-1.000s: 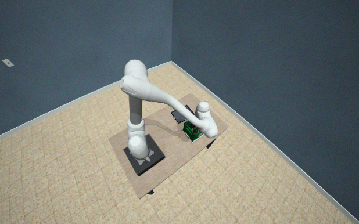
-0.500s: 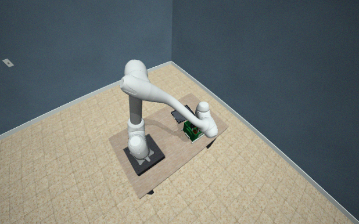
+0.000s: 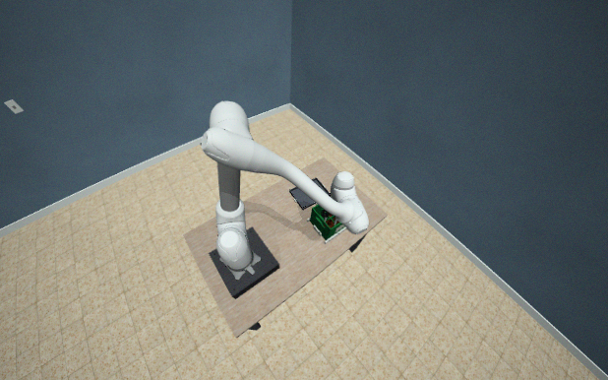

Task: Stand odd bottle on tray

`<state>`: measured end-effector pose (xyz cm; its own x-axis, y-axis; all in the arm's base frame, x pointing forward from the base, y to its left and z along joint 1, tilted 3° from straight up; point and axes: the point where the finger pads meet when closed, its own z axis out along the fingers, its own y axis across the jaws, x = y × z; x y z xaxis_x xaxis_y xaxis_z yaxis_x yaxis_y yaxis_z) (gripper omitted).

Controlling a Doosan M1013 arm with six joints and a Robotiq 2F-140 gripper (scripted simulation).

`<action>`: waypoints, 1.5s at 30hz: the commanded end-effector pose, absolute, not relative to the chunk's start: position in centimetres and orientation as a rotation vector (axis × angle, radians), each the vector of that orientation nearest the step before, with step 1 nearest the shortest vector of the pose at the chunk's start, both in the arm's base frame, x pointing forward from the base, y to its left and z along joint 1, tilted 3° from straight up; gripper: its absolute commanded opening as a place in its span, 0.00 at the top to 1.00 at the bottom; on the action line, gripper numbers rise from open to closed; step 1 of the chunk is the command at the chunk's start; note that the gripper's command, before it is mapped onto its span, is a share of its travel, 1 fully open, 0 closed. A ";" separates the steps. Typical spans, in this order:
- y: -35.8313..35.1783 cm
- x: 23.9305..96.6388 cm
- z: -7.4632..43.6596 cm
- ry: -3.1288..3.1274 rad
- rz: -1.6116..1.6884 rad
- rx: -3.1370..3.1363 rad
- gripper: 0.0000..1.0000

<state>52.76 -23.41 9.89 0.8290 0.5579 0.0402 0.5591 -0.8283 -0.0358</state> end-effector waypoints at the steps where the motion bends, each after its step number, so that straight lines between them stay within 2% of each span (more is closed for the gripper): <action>1: -23.4 52.9 10.9 -0.912 -0.049 -2.957 0.62; 24: -23.7 52.8 17.3 -0.912 -0.049 -2.957 0.62; 45: -23.8 52.8 17.8 -0.912 -0.049 -2.957 0.62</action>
